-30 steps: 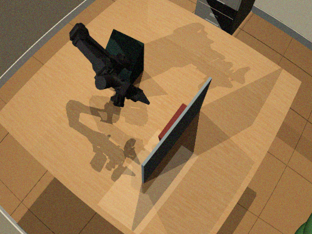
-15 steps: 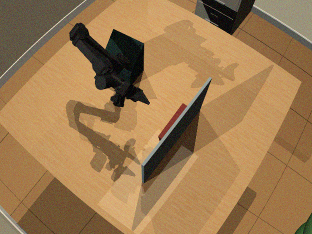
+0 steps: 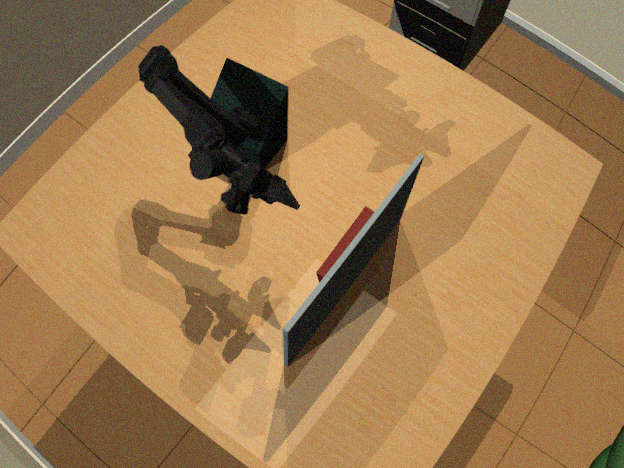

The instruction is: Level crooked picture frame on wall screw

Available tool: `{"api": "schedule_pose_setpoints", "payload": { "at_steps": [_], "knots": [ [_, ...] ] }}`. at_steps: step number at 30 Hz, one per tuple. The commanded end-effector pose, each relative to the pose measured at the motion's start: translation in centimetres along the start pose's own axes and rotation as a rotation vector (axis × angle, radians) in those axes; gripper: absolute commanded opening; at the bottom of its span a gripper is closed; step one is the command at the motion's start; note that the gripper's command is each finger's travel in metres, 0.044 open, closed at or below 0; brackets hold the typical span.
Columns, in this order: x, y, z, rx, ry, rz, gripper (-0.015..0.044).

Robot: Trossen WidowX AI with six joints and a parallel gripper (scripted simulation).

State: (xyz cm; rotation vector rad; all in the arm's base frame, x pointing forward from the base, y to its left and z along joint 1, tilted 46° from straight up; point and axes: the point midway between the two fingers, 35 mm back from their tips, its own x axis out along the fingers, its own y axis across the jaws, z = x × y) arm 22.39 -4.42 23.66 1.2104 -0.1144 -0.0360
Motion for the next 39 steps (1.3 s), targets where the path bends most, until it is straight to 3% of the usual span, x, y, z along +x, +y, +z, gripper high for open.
{"api": "schedule_pose_setpoints", "payload": {
  "at_steps": [1,7,14,39],
  "knots": [
    [0.0,-0.1,0.1,0.003,-0.005,-0.003,0.0260],
    [0.0,-0.2,0.0,-0.009,0.000,-0.002,0.0260],
    [0.0,-6.0,0.4,-0.299,0.000,-0.011,0.0260],
    [0.4,-5.9,0.5,-0.299,0.000,-0.011,0.0260]
  ]
}}
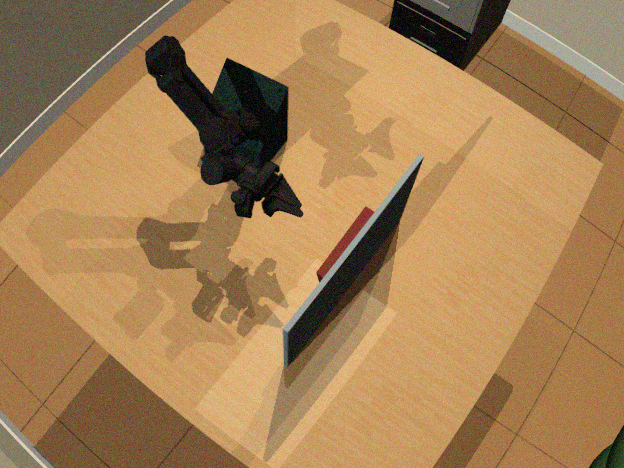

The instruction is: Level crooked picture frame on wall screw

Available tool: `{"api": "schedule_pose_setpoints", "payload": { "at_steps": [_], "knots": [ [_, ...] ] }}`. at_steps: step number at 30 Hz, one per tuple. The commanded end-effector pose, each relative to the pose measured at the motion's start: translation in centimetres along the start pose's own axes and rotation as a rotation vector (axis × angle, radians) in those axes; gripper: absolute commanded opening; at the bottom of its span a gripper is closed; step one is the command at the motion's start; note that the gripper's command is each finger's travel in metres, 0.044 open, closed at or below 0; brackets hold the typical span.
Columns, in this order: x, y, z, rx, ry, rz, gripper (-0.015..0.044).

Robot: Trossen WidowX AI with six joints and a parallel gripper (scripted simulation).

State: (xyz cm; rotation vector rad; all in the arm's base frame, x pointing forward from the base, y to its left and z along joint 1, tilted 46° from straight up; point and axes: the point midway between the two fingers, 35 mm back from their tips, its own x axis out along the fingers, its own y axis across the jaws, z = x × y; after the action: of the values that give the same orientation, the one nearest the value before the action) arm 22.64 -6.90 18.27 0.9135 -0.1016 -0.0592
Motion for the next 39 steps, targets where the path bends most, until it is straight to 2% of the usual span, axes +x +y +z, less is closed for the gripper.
{"api": "schedule_pose_setpoints", "payload": {
  "at_steps": [1,17,39],
  "knots": [
    [0.6,0.1,0.2,-0.001,0.002,-0.002,0.0260],
    [7.8,-0.1,-0.1,0.004,-0.004,0.005,0.0260],
    [8.1,-0.1,-0.1,0.004,-0.004,0.006,0.0260]
  ]
}}
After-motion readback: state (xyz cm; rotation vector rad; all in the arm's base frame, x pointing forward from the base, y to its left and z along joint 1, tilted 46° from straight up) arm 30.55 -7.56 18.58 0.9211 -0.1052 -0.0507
